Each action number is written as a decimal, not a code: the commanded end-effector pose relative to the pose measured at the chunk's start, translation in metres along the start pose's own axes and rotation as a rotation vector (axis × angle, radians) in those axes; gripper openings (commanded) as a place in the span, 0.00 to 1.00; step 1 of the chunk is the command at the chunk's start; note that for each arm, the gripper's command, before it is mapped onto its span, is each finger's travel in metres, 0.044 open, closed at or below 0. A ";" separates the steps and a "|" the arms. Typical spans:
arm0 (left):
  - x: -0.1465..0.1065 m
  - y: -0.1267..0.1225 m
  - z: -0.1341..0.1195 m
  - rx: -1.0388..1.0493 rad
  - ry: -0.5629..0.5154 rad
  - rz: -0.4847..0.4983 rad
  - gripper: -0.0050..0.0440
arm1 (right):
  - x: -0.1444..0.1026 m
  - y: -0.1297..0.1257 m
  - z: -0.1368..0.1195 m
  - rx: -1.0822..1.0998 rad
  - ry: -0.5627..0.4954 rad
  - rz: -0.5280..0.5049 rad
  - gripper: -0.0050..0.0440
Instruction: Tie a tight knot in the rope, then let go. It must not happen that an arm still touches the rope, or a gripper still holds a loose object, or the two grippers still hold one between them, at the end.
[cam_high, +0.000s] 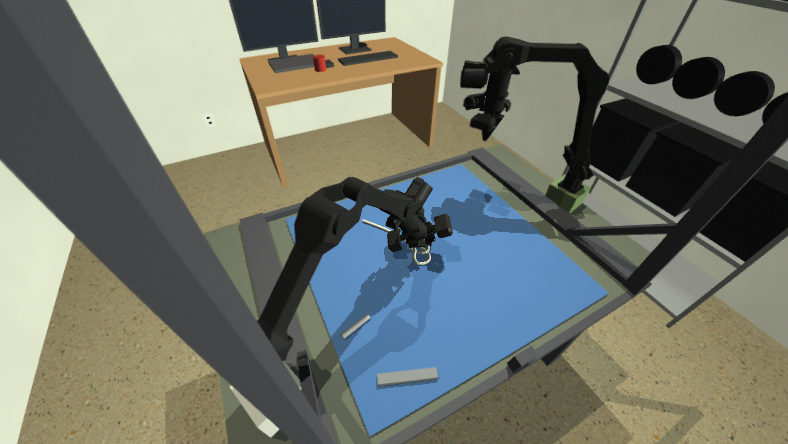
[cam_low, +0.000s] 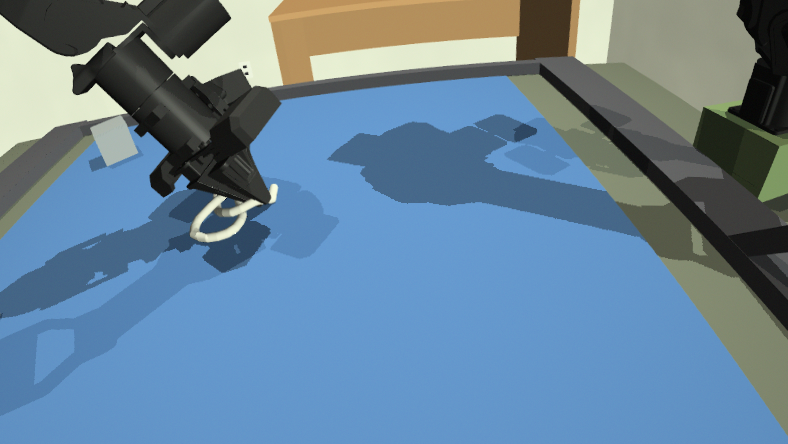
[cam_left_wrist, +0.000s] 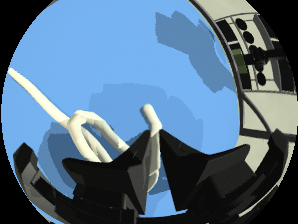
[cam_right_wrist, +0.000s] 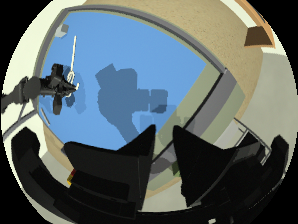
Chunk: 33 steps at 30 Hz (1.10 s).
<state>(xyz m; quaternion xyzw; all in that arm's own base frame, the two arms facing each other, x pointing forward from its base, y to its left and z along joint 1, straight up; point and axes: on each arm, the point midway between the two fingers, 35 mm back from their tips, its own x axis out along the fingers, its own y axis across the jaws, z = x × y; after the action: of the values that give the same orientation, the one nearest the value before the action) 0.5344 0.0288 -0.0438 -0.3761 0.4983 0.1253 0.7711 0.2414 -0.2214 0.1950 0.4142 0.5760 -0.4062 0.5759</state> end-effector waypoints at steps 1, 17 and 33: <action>-0.007 -0.007 0.006 0.003 -0.021 -0.012 0.14 | -0.008 -0.001 -0.001 -0.002 -0.022 0.009 0.28; -0.024 -0.015 0.010 0.003 -0.021 -0.012 0.14 | -0.008 -0.001 -0.001 -0.002 -0.022 0.009 0.28; -0.024 -0.015 0.010 0.003 -0.021 -0.012 0.14 | -0.008 -0.001 -0.001 -0.002 -0.022 0.009 0.28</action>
<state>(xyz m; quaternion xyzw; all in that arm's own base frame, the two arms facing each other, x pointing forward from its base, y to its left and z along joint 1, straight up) 0.5331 0.0286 -0.0293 -0.3760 0.5009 0.1264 0.7693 0.2414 -0.2214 0.1950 0.4142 0.5760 -0.4062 0.5759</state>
